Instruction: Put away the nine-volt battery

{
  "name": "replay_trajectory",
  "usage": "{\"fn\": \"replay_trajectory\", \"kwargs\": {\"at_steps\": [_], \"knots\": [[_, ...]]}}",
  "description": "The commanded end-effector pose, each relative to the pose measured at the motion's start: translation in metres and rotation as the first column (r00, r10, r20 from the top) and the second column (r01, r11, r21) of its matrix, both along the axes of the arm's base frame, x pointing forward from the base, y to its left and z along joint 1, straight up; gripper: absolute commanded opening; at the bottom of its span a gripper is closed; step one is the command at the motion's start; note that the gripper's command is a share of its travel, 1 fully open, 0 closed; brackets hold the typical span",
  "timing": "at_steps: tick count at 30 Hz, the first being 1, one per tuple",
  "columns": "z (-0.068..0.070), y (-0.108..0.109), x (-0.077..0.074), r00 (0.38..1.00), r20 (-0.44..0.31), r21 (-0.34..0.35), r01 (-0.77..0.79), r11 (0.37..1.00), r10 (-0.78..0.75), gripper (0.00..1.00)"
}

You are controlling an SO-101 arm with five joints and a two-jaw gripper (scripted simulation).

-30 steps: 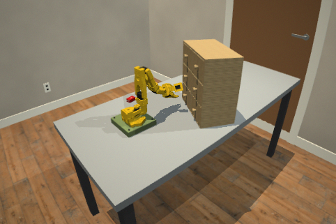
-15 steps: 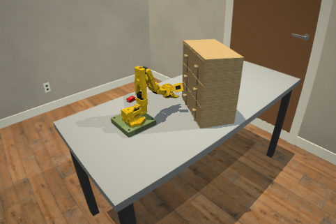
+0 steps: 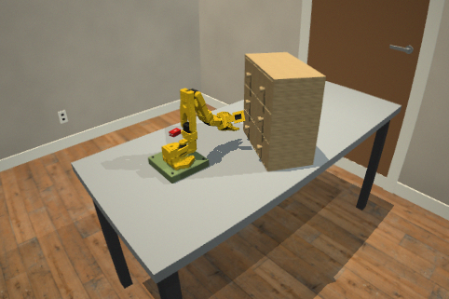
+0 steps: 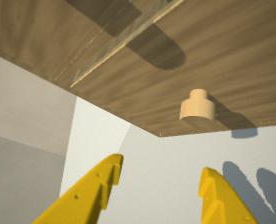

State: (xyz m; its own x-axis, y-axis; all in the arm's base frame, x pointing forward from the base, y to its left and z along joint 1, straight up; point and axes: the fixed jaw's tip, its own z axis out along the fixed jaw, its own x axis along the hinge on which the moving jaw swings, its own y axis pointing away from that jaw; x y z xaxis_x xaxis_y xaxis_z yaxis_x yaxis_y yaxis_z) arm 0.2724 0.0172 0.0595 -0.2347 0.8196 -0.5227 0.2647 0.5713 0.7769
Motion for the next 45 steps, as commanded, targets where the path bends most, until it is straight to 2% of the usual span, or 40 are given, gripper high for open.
{"fn": "replay_trajectory", "kwargs": {"at_steps": [1, 7, 19, 24, 45], "knots": [[0.000, -0.003, 0.001, 1.000, 0.003, 0.008, 0.014, 1.000, -0.014, 0.21], [-0.007, -0.009, 0.014, 0.999, 0.004, 0.007, 0.034, 0.999, -0.034, 0.21], [-0.007, -0.009, 0.014, 0.999, 0.004, 0.007, 0.034, 0.999, -0.034, 0.21], [-0.015, -0.015, 0.027, 0.998, 0.004, 0.007, 0.055, 0.998, -0.055, 0.21], [-0.019, -0.017, 0.031, 0.998, 0.004, 0.007, 0.063, 0.998, -0.063, 0.21]]}}
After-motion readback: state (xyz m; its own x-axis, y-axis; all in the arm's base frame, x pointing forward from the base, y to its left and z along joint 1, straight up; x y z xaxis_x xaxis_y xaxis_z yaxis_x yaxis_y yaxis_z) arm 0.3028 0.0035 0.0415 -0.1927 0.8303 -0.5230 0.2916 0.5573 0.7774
